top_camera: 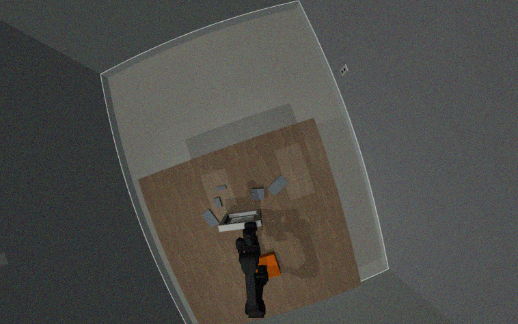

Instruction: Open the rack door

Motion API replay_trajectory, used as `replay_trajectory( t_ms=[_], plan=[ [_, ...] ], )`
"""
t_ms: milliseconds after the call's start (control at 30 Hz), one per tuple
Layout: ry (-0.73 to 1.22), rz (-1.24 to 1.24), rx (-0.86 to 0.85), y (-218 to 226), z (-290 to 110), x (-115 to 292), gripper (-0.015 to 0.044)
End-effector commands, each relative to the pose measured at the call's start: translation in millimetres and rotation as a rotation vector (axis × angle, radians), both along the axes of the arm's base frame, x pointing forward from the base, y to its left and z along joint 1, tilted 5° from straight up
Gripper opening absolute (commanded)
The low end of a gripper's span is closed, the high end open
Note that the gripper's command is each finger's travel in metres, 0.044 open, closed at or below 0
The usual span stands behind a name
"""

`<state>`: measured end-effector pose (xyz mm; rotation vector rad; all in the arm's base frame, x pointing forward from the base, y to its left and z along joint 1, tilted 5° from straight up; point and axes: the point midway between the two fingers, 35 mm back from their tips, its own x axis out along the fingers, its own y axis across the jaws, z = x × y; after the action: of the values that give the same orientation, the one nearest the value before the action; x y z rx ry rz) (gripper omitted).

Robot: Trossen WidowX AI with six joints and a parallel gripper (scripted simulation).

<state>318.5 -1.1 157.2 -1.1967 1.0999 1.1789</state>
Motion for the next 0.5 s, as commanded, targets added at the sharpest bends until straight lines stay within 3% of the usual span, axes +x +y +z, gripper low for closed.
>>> replay_trajectory(
  t_ms=[0, 333, 467],
  plan=[
    [-0.013, 0.189, -0.012, 1.3, -1.4, 1.3, 0.0292],
    [-0.013, 0.197, -0.013, 1.3, -1.4, 1.3, 0.0292],
    [-0.013, 0.197, -0.013, 1.3, -1.4, 1.3, 0.0265]
  ],
)
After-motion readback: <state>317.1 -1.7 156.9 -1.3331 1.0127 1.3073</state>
